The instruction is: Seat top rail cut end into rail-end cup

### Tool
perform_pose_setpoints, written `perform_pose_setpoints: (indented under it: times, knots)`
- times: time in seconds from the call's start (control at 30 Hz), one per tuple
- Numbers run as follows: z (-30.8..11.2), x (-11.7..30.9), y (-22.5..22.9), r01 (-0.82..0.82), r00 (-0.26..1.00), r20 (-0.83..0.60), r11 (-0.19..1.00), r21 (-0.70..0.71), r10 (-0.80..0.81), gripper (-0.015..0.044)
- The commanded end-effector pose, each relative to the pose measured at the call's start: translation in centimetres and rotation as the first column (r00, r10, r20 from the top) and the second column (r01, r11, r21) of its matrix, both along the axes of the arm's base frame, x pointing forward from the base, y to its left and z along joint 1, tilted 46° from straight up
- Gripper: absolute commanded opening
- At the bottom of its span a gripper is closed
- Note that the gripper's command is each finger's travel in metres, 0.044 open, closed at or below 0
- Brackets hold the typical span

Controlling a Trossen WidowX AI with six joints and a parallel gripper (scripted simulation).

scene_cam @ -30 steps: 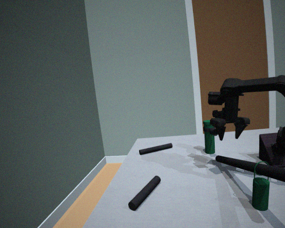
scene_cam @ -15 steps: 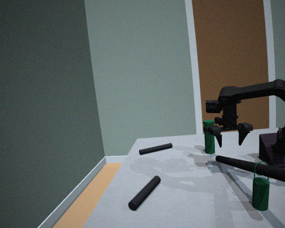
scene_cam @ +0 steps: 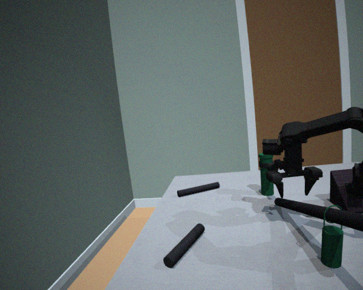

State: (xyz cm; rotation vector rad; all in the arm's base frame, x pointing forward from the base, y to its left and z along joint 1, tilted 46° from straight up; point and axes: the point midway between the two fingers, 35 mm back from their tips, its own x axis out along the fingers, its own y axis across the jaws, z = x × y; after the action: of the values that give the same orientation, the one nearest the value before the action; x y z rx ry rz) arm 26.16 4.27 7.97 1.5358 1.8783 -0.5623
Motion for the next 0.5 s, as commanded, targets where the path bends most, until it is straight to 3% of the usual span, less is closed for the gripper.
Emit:
perform_pose_setpoints:
  times: [0.0,0.47]
  knots:
    - [-0.4,-0.1,0.4,0.006,1.000,-0.005,1.000,0.002,-0.006,0.0440]
    - [-2.0,-0.3,2.0,0.004,1.000,-0.003,1.000,0.001,-0.004,0.0440]
